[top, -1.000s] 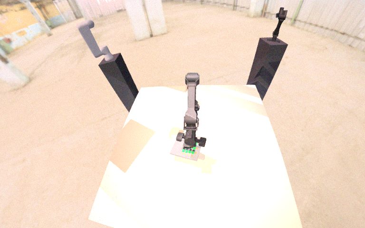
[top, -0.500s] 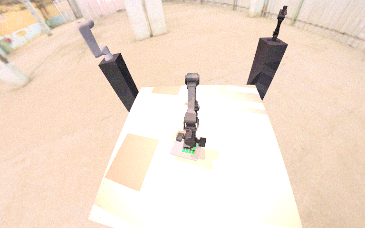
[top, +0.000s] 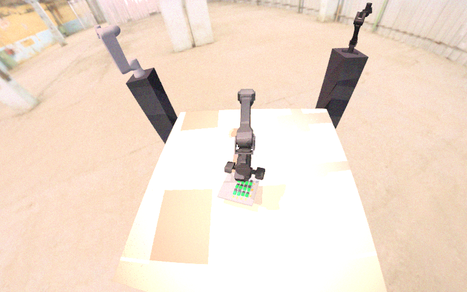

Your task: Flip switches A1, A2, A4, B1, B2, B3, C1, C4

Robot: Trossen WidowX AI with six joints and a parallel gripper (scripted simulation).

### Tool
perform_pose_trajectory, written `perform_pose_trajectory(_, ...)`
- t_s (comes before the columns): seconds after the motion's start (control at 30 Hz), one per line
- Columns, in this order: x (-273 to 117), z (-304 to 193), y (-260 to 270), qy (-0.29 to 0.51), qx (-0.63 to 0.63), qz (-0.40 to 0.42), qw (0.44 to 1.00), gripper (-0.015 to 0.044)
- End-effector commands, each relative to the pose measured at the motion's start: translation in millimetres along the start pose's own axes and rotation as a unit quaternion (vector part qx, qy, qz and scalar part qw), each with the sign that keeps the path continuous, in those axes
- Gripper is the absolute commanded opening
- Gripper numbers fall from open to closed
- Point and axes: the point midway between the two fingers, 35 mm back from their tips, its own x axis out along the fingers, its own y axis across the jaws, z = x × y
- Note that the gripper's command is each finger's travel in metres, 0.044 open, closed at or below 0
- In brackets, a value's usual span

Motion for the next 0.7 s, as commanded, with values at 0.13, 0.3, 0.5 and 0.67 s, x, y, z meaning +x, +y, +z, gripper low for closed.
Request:
perform_pose_trajectory(0.13,-1.0,-5.1,-16.4,0.012,0.001,-0.004,1.0,0.0)
perform_pose_trajectory(0.3,10.2,-4.8,-23.3,0.016,0.002,-0.004,1.0,0.0)
perform_pose_trajectory(0.5,34.0,-5.2,-23.8,0.024,0.001,-0.005,1.0,0.0)
perform_pose_trajectory(0.67,44.1,-5.7,-23.9,0.024,0.001,-0.005,1.0,0.0)
